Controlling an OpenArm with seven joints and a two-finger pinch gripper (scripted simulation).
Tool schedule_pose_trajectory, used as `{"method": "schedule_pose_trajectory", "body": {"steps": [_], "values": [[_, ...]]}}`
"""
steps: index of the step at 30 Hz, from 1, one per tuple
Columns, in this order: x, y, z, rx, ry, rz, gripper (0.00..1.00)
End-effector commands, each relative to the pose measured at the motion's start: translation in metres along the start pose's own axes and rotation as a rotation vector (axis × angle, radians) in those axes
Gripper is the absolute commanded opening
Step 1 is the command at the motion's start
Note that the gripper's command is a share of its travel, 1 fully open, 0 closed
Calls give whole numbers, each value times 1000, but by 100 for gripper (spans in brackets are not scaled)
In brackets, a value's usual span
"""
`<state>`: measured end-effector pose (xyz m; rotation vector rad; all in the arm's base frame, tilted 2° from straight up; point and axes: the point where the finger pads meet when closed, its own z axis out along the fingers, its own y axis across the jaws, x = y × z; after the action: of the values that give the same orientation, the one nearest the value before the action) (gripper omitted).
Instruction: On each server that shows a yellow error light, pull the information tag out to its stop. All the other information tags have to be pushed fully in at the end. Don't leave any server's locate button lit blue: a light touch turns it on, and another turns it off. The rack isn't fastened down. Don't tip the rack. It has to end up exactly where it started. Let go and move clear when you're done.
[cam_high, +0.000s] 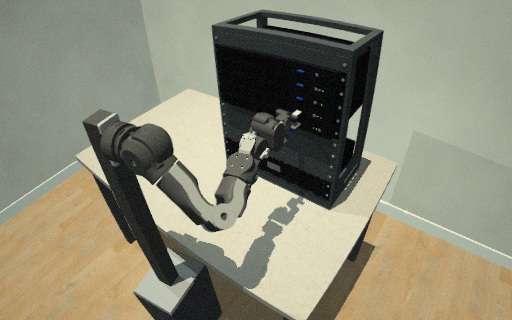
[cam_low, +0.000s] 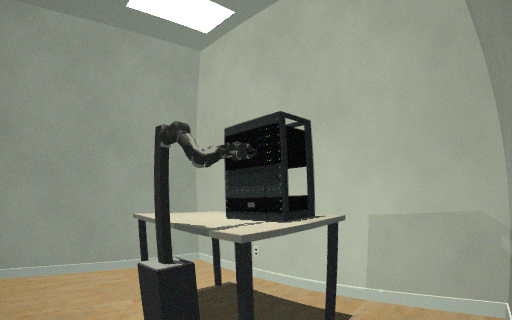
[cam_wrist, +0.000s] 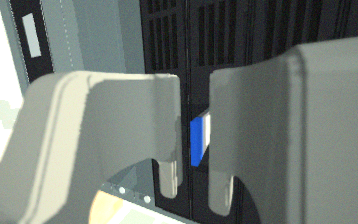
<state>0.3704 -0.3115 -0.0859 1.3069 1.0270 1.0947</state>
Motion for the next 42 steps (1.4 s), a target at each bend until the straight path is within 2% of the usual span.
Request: {"method": "schedule_pose_trajectory", "body": {"steps": [1, 9, 42], "values": [[-1, 3, 0, -4, 0, -3, 10], [-1, 3, -3, -5, 1, -3, 10], [-2, 1, -35, 1, 2, -3, 10]]}}
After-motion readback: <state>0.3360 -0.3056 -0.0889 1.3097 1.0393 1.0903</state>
